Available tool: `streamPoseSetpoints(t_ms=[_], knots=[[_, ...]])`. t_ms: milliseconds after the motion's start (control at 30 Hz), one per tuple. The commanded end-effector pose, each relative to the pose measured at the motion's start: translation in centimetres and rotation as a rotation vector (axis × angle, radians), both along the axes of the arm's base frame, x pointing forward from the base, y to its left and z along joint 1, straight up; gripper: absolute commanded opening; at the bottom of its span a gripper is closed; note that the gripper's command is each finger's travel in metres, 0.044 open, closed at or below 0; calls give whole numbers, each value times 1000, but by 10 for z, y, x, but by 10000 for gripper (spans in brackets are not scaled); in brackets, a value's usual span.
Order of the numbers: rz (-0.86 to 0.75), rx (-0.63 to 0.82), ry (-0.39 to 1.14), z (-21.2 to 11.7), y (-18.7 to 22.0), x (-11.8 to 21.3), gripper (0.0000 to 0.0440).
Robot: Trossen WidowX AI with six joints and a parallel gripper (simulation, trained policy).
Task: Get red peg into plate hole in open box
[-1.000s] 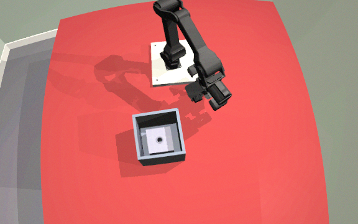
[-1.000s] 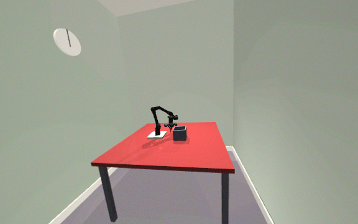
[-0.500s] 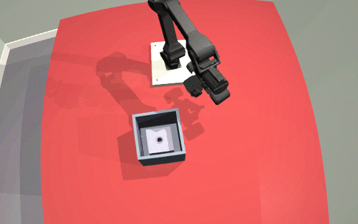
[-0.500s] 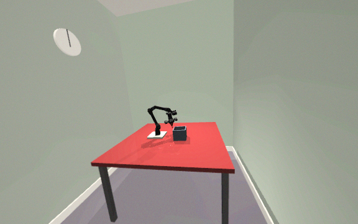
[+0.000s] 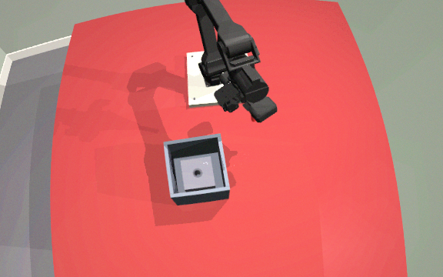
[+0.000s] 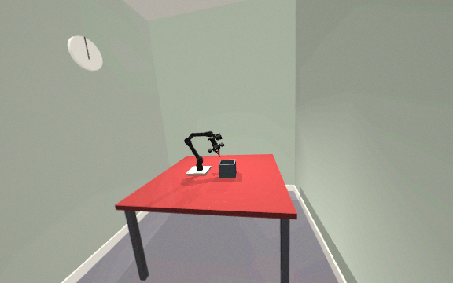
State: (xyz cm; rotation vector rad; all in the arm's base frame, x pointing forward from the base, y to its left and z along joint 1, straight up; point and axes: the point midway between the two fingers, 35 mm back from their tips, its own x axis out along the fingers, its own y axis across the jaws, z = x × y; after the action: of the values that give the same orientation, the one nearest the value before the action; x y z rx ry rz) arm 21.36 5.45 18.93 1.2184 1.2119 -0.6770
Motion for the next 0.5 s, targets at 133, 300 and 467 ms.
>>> streamPoseSetpoints(t_ms=[133, 300, 467], knots=[[-41, -60, -36, 15, -25, 6, 0], [-71, -92, -33, 19, -42, 10, 0], [-98, -116, -25, 21, -58, 14, 0]])
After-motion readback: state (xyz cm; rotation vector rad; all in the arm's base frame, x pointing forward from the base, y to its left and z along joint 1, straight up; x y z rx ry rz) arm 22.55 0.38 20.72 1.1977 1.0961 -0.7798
